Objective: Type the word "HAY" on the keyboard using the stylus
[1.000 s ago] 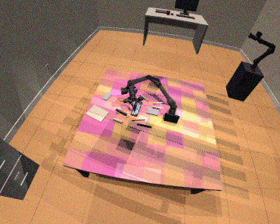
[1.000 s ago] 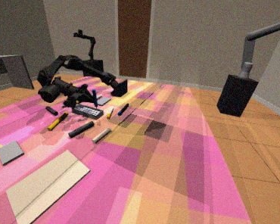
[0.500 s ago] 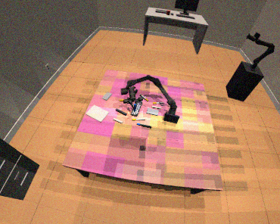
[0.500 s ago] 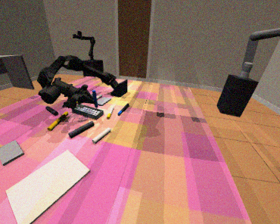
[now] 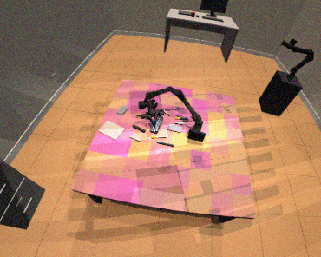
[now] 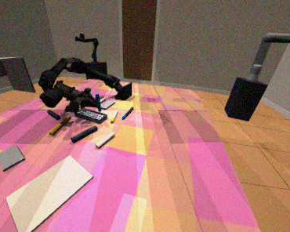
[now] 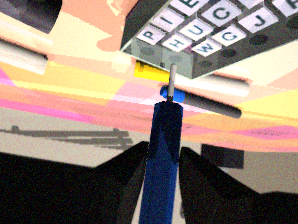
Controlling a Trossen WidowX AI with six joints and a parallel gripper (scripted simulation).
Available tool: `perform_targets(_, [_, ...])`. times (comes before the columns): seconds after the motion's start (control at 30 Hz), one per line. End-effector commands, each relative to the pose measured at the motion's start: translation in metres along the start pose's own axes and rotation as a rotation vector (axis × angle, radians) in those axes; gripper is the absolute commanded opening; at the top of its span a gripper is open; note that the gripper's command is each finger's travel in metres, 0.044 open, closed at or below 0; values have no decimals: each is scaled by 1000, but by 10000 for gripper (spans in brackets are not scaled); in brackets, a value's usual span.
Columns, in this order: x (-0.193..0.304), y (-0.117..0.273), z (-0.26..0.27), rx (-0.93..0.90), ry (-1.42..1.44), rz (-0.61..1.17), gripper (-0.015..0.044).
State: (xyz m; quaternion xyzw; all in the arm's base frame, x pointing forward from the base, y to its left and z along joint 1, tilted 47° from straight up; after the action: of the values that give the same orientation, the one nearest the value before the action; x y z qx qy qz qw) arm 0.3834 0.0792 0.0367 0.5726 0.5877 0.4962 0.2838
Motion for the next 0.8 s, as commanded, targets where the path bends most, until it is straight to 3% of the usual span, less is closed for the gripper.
perform_targets(0.0, [-2, 1, 1, 0, 4, -5, 81])
perform_targets(0.77, [-5, -1, 0, 0, 4, -5, 81])
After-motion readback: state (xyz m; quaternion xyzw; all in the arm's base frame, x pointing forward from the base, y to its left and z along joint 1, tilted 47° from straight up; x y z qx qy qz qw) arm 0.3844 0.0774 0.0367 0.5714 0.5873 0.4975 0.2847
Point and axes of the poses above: the point midway between the two fingers, 35 mm back from their tips, its own y axis back along the fingers, its own z axis across the jaws, x = y × z, the point moved 3 cm from there along y, back along the fingers, and after that the axes turned 5 degrees about -y, right-handed, at the moved point
